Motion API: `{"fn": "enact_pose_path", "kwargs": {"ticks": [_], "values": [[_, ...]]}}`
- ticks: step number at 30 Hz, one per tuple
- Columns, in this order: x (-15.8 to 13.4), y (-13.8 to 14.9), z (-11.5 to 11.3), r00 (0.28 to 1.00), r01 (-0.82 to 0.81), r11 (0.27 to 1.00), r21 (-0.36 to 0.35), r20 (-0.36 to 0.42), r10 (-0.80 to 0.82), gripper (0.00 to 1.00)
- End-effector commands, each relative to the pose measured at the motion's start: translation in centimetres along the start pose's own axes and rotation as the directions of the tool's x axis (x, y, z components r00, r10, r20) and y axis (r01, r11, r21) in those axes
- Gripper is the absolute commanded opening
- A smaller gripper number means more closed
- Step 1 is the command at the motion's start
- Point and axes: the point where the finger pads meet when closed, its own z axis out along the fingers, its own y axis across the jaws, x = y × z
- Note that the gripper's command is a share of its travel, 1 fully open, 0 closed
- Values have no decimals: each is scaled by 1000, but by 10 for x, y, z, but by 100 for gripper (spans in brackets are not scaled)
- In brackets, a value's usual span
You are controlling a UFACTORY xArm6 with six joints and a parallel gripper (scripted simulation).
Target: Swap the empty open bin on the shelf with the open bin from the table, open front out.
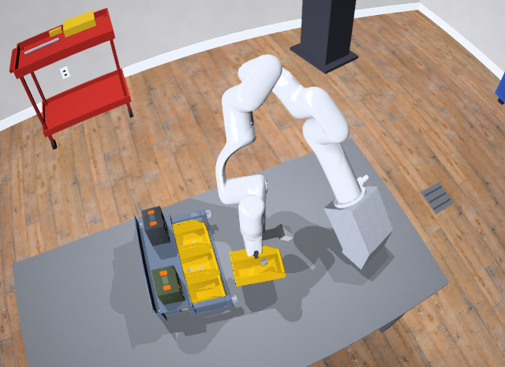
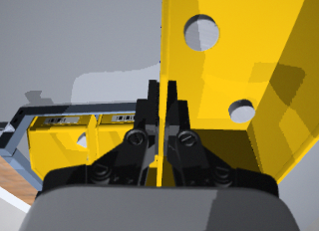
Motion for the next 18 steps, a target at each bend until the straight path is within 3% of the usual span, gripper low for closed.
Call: {"fn": "enact_pose_path", "kwargs": {"ticks": [1, 15, 18], "values": [[-1, 1, -1, 1000, -1, 1000, -2, 2, 1, 0], [-2, -7, -1, 1000, 5, 1000, -2, 2, -5, 0], [-3, -24, -1, 1000, 17, 1000, -2, 2, -17, 0]]}}
